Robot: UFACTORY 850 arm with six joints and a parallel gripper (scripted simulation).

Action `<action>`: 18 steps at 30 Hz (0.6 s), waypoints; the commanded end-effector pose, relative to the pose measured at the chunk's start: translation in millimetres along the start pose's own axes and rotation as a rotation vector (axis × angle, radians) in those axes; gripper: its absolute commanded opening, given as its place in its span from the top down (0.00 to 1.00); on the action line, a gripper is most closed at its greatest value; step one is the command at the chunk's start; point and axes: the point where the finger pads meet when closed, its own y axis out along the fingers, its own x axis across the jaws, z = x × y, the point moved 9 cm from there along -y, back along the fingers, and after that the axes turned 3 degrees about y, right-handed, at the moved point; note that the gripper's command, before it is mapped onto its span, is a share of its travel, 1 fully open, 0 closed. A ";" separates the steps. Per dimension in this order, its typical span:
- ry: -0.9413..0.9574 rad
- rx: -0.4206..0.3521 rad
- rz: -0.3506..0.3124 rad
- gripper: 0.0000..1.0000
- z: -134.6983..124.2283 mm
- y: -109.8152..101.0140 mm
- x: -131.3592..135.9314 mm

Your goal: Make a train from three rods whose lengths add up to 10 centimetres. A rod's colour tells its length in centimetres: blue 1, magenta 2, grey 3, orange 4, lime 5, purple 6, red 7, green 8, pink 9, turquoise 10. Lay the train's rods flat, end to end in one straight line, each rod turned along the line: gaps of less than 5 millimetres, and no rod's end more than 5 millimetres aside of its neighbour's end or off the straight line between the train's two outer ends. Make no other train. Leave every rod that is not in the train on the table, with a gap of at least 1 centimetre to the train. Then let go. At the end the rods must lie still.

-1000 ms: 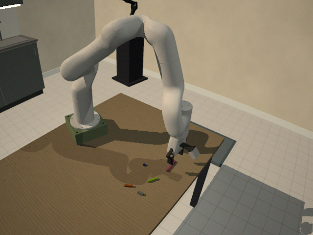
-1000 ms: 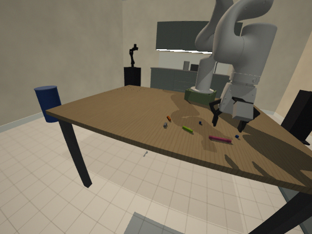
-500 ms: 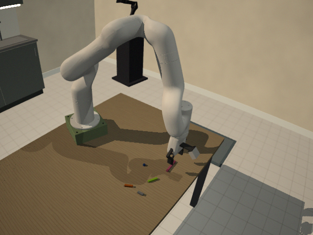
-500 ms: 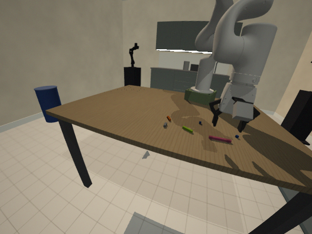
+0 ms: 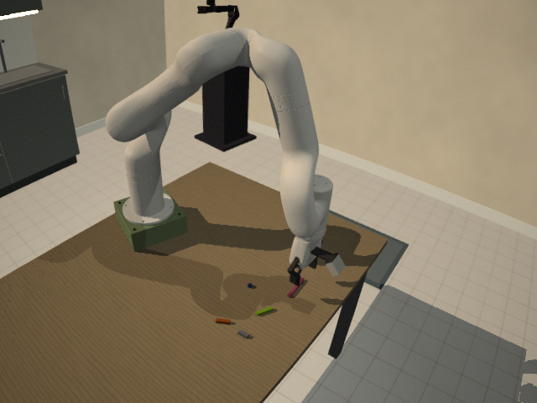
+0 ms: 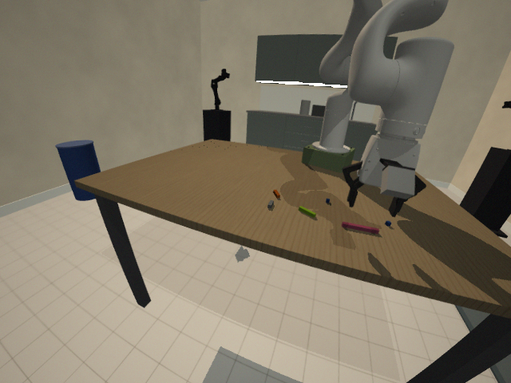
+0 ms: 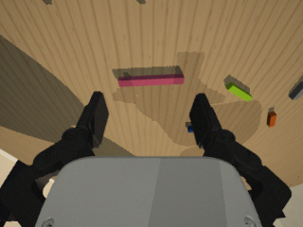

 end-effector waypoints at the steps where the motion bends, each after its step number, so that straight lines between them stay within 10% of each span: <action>1: 0.000 0.002 0.000 0.00 0.8 -0.9 -0.2; 18: 0.038 0.002 0.001 0.00 -1.5 -1.2 -2.9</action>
